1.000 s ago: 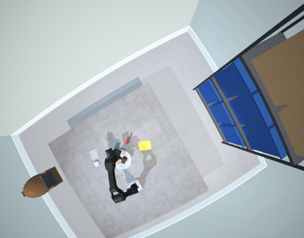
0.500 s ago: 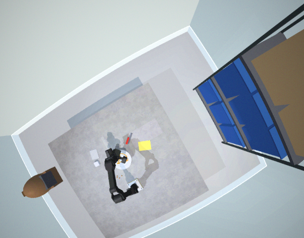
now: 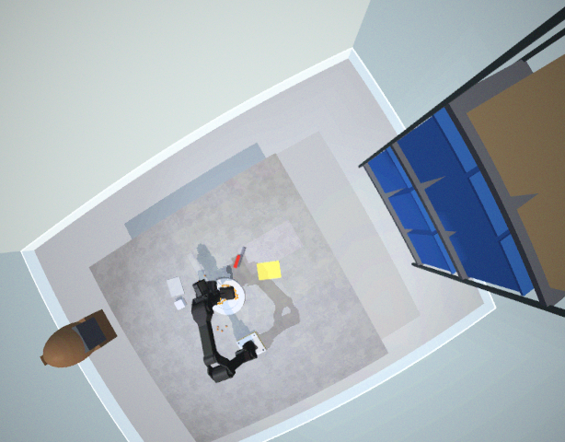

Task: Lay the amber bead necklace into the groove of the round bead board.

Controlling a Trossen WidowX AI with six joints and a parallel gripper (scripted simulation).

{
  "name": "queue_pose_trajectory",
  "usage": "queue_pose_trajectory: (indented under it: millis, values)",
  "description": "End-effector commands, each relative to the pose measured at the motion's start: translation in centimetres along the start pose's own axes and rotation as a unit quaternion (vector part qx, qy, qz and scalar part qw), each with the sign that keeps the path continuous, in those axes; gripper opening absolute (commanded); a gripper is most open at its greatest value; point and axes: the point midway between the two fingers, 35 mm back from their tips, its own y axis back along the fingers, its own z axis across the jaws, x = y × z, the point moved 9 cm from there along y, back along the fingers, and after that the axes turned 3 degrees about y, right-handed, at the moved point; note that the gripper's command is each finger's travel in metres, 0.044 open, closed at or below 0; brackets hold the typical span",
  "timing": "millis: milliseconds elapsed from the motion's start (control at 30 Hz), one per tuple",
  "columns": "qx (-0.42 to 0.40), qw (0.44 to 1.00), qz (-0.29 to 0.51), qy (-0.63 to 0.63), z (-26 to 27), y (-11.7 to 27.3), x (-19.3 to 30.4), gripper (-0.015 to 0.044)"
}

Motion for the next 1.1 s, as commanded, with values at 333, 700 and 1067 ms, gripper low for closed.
queue_pose_trajectory:
  millis: [333,700,1067]
  values:
    - [-0.001,1.0,-0.004,0.006,0.0,-0.8,0.0,0.012]
    - [0.0,1.0,-0.003,0.009,0.0,-2.6,0.0,0.012]
    - [-0.001,1.0,-0.003,0.008,0.0,-3.4,0.1,0.0094]
